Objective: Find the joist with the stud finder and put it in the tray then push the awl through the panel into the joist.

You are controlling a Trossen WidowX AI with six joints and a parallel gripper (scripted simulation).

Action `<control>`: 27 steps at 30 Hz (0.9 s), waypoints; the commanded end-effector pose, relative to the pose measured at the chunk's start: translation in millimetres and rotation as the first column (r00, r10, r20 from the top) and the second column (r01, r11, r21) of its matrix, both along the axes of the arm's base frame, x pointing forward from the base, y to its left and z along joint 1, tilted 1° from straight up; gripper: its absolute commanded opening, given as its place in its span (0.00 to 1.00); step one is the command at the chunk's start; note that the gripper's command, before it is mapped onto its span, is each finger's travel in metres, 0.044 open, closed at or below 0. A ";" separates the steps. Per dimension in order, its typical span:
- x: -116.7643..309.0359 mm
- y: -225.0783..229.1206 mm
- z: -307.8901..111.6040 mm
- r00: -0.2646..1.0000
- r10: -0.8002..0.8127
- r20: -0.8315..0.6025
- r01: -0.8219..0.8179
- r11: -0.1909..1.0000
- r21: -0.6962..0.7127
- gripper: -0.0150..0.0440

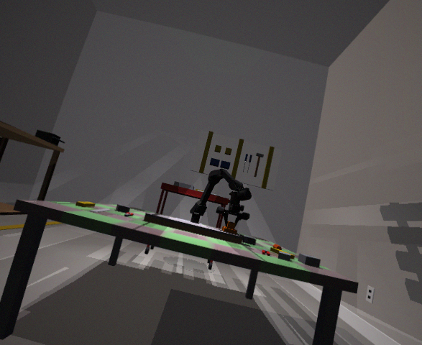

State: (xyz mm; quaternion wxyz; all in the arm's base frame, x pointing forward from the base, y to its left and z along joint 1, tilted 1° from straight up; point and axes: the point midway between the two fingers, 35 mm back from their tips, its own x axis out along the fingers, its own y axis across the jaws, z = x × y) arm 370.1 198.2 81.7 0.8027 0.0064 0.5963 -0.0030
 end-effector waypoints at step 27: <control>-0.9 -88.5 -1.5 1.000 -0.002 -0.002 0.002 1.000 -0.008 0.25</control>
